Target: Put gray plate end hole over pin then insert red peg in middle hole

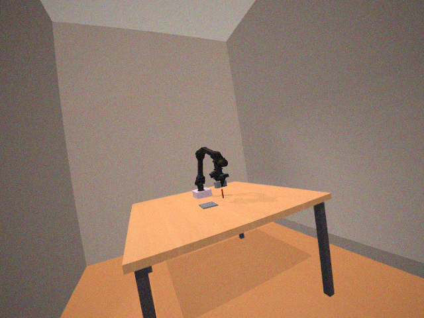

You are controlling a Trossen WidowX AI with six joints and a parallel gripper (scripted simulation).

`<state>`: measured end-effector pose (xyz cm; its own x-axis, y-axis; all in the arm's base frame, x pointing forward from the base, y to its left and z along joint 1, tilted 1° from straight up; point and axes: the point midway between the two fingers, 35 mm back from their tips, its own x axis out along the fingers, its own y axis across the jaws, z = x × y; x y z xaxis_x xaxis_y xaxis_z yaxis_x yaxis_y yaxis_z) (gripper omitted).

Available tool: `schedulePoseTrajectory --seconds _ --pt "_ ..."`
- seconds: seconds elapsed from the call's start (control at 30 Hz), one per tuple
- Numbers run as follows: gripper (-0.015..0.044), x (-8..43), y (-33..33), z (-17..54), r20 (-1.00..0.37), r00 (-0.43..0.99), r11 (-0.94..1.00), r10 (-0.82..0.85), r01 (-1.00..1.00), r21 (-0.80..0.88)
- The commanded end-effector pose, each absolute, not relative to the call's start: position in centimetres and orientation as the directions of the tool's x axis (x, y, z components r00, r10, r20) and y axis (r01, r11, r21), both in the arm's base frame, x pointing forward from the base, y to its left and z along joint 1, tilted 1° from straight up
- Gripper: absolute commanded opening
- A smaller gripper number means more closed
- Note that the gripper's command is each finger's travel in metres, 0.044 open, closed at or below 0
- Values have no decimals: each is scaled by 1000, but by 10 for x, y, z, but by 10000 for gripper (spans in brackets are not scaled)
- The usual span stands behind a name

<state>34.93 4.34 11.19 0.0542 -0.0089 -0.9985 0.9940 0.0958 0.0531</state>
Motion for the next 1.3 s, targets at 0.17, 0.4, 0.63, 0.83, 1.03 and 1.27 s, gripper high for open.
schedulePoseTrajectory --seconds 0.17,0.4,0.63,0.83,1.03,1.27 --pt "0 348 17 97 -999 49 -63 -9 997 49" --pt "0 346 -3 86 -999 48 -179 -10 983 49" --pt "0 342 -23 76 -999 48 -293 -12 955 49" --pt "0 338 -40 67 -999 48 -387 -13 921 49" --pt "0 333 -56 58 -999 47 -478 -14 877 49" --pt "0 325 -74 48 -999 47 -577 -16 815 48"
